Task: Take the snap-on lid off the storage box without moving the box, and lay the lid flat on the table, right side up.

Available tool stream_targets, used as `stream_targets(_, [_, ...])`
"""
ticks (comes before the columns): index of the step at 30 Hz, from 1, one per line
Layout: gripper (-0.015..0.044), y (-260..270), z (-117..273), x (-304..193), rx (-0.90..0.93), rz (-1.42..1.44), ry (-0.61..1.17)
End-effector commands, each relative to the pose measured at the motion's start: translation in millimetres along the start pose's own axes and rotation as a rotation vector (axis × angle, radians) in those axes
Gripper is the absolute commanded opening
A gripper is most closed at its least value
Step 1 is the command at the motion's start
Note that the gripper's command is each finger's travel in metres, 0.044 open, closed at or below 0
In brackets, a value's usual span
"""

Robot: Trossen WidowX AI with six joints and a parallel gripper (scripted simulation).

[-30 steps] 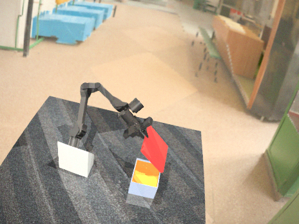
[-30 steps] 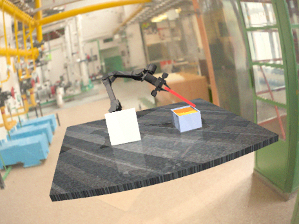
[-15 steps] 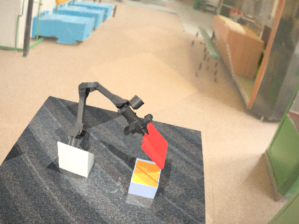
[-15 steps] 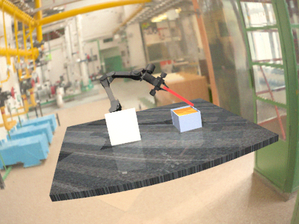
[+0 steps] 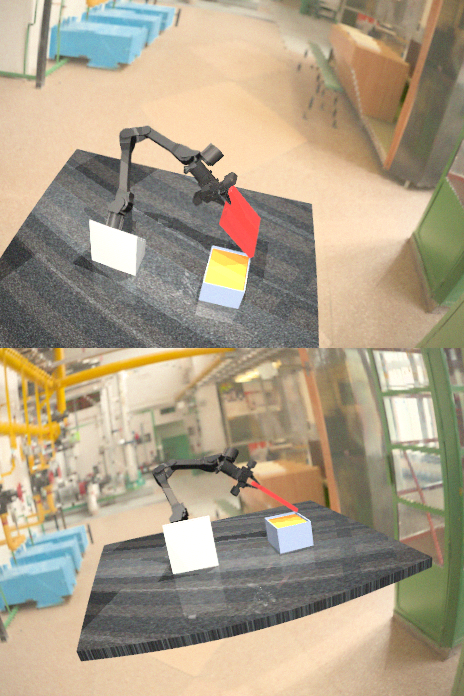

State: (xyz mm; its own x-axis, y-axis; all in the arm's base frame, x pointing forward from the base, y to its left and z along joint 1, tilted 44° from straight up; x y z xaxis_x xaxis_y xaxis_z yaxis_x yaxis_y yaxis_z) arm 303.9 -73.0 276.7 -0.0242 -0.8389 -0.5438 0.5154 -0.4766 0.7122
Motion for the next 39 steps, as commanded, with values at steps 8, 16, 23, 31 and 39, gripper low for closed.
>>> stream_targets(8, [0.0000,7.9,5.3,-23.3,0.019,0.002,-0.004])
stream_targets(16, [0.0000,10.6,6.9,-39.1,0.020,0.001,-0.003])
stream_targets(23, [0.0000,13.0,8.4,-52.9,0.020,0.001,-0.002])
stream_targets(31, [0.0000,15.8,10.1,-68.7,0.021,0.000,-0.001])
stream_targets(39, [0.0000,18.6,11.9,-84.5,0.022,0.000,0.000])
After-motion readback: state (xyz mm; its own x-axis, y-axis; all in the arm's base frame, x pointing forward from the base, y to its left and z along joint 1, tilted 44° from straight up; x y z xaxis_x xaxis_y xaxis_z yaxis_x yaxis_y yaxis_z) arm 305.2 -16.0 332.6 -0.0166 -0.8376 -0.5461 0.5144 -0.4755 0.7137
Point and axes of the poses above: the point midway between the two fingers, 35 mm back from their tips, its own z axis back along the fingers, its own y axis across the jaws, x = y × z, the point moved 8 cm from there along z, back along the fingers, and after that the axes turned 14 degrees about z, right-handed, at the moved point
